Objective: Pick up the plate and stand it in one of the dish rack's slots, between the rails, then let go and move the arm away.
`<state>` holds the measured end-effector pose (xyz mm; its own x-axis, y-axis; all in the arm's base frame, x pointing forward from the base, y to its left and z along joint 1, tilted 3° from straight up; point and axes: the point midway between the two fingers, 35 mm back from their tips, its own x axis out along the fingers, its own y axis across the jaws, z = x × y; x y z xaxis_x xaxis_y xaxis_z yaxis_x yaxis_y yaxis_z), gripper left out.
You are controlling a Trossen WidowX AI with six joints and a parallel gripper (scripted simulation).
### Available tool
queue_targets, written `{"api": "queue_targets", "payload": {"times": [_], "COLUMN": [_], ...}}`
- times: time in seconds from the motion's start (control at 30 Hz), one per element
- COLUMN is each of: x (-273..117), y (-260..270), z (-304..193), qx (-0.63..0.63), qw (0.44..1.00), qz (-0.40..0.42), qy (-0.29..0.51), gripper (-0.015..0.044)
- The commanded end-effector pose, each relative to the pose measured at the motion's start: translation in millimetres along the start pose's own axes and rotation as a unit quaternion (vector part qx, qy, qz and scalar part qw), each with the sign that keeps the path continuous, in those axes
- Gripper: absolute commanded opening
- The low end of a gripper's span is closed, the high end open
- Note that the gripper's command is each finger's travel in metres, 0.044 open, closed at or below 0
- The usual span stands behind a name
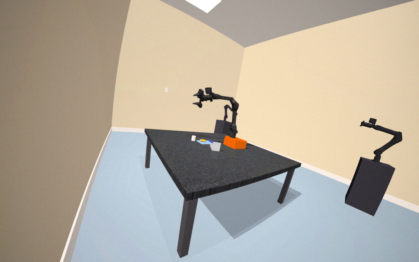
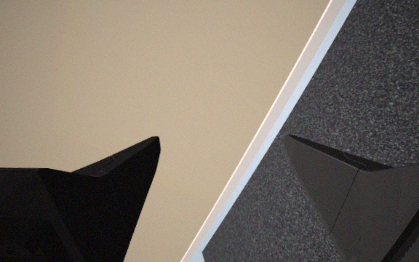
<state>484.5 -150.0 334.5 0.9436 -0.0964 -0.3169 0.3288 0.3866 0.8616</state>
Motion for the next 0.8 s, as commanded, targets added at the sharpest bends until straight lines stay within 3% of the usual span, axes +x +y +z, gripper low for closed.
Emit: {"api": "queue_targets", "payload": {"times": [0.0,0.77], "x": [4,-14], "y": [-27,-146], "z": [-8,-54], "qx": [-0.040,-0.262], "qw": [0.998,0.915], "qz": [-0.048,-0.248], "qy": [0.016,0.180], "gripper": [0.0400,0.0400]}}
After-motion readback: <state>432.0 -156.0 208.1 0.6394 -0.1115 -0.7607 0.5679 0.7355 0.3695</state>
